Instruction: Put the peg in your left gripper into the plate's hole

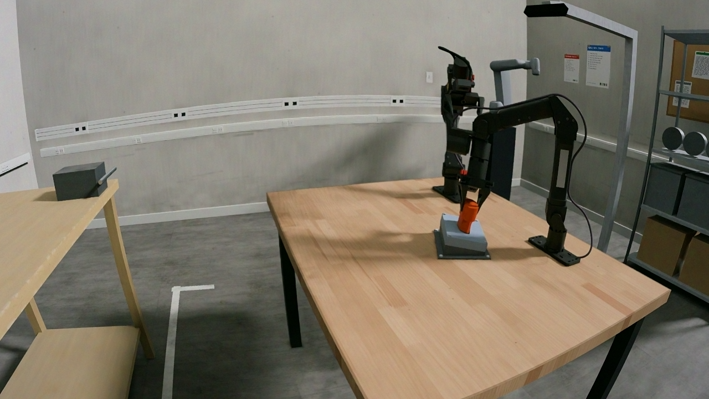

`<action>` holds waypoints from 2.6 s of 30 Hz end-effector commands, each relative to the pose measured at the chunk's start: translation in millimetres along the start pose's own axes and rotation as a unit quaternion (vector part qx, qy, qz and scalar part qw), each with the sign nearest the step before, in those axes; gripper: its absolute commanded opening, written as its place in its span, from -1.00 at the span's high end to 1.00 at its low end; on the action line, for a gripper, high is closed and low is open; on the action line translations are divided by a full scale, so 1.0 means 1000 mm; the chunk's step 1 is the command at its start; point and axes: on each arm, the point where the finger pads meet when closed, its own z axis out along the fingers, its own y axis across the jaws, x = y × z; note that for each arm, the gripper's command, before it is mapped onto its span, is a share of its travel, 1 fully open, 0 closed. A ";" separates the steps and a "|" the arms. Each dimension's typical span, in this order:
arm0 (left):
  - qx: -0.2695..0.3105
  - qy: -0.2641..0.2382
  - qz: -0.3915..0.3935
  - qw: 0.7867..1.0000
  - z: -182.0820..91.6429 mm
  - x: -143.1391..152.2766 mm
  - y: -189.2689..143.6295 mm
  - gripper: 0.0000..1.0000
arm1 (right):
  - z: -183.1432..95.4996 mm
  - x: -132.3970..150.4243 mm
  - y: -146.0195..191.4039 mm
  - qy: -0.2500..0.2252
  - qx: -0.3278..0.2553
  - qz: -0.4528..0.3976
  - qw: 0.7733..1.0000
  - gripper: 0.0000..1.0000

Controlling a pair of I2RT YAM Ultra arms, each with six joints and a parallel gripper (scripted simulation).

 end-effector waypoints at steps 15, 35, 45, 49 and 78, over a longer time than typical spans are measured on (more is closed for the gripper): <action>0.008 0.001 0.001 1.000 0.003 -0.001 0.002 0.22 | -0.012 -0.010 0.000 -0.019 0.003 0.000 1.000 -1.00; -0.015 -0.004 -0.008 1.000 -0.013 0.004 0.006 0.22 | -0.012 -0.010 0.000 -0.019 0.003 0.000 1.000 -1.00; -0.007 -0.001 -0.004 1.000 -0.003 0.004 -0.003 0.22 | -0.012 -0.010 0.000 -0.019 0.003 0.000 1.000 -1.00; -0.004 0.001 -0.004 1.000 -0.003 0.006 -0.005 0.22 | -0.012 -0.010 0.000 -0.019 0.003 0.000 1.000 -1.00; -0.005 -0.001 -0.008 1.000 0.006 0.001 0.000 0.22 | -0.012 -0.010 0.000 -0.019 0.003 0.000 1.000 -1.00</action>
